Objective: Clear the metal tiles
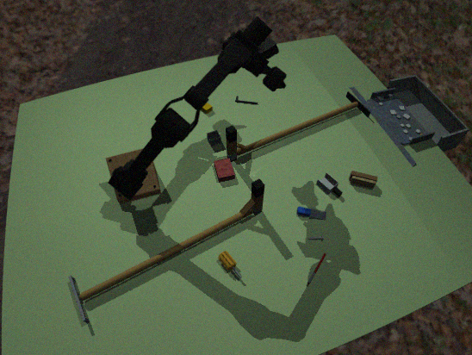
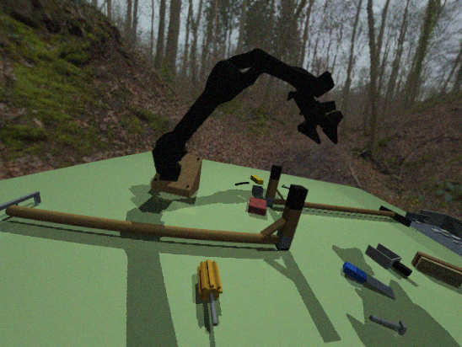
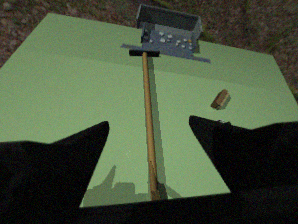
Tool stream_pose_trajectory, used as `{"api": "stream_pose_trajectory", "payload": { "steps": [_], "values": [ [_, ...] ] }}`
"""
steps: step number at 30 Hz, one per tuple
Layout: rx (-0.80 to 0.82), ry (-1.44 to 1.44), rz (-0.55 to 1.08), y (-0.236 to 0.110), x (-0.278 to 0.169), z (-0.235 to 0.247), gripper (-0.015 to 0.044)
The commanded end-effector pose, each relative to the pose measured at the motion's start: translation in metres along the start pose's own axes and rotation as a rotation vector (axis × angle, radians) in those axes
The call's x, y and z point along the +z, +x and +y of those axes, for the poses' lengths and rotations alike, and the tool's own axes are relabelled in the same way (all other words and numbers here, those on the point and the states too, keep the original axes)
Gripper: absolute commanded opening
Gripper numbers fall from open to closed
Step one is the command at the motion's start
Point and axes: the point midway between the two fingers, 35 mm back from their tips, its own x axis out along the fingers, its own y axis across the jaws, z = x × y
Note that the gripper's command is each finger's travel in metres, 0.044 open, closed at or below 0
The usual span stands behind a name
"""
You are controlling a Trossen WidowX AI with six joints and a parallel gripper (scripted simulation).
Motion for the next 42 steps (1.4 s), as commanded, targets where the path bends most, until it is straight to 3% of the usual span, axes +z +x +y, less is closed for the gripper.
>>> {"api": "stream_pose_trajectory", "payload": {
  "steps": [1, 42],
  "values": [
    [-0.015, -0.003, -0.044, -0.021, 0.004, 0.0, 0.044],
    [-0.099, 0.057, -0.399, -0.188, -0.016, -0.011, 0.044]
  ]
}}
